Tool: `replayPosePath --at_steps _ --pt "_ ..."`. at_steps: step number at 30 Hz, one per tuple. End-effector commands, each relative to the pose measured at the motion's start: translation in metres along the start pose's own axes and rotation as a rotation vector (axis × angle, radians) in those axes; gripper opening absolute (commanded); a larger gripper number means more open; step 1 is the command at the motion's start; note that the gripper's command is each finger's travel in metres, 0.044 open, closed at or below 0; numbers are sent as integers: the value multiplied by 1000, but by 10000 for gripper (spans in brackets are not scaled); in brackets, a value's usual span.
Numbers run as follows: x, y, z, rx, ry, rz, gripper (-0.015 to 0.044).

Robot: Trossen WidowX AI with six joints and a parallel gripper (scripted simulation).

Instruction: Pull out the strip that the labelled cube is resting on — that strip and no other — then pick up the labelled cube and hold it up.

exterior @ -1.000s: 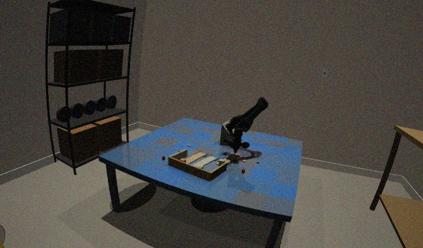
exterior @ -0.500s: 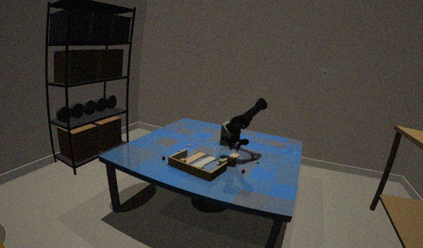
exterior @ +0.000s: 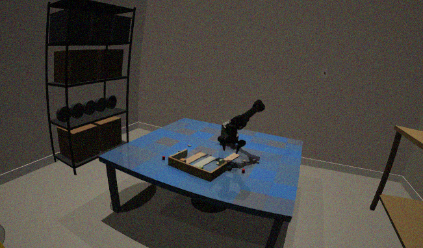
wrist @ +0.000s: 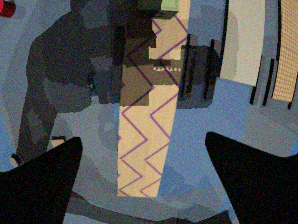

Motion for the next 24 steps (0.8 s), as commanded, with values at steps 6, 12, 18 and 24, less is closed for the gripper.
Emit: replayPosePath --at_steps 6,12,18,24 --pt "-35 5 -3 -1 4 -4 440" --pt "-60 10 -6 -1 3 -5 440" --pt "-85 13 -8 -1 2 -6 440" --pt "-103 14 -7 -1 1 -6 414"
Point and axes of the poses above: the point midway between the two fingers, 35 mm back from their tips, its own z axis out along the fingers, its own y axis across the jaws, x = y × z, the point moved 7 cm from there along -z, back along the fingers, and after that the axes turned 14 degrees about z, right-handed, at the moved point
